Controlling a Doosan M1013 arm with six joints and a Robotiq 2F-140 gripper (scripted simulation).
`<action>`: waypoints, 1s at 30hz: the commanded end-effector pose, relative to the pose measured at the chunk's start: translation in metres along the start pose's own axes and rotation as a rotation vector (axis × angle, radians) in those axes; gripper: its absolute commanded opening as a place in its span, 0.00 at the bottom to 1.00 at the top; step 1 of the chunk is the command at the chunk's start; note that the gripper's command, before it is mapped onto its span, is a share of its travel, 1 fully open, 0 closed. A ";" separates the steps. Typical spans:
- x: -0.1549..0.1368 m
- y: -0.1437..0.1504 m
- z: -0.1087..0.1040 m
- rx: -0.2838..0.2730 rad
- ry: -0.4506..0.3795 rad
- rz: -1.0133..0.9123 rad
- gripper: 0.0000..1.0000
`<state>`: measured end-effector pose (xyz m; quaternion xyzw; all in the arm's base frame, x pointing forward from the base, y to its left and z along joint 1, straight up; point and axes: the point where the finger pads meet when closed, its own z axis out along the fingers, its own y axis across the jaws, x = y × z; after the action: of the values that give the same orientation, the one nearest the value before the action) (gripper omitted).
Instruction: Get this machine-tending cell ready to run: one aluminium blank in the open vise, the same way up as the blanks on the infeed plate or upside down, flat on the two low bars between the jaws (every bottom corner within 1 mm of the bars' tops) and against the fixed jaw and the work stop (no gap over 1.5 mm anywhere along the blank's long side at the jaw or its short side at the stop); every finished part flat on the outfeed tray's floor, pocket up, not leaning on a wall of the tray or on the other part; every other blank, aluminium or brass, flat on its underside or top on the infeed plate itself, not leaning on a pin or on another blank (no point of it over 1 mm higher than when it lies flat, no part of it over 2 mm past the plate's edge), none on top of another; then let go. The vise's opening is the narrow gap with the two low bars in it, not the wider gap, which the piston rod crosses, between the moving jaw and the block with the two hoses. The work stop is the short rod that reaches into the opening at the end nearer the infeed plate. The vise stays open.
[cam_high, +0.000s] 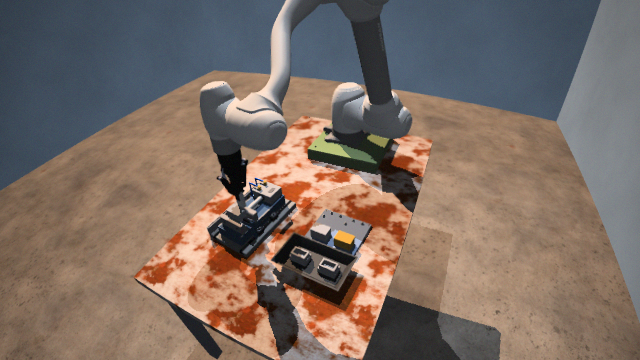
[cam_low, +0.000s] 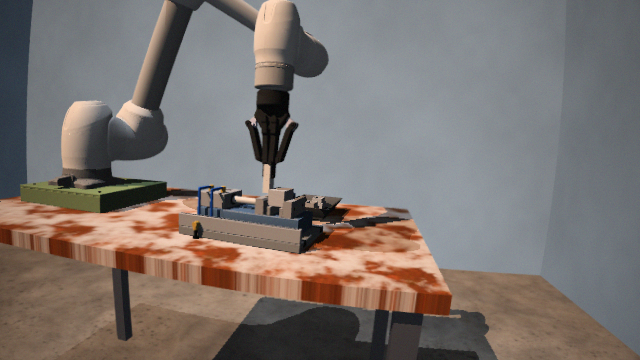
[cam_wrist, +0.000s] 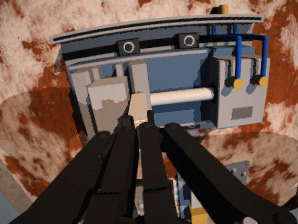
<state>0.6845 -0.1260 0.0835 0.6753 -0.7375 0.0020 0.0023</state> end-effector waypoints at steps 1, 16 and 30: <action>0.003 -0.002 0.002 -0.002 0.001 0.001 0.00; 0.003 -0.006 0.002 -0.002 0.001 0.001 0.00; 0.003 -0.008 0.002 -0.002 0.001 0.001 0.00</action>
<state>0.6918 -0.1277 0.0834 0.6753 -0.7375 0.0026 0.0018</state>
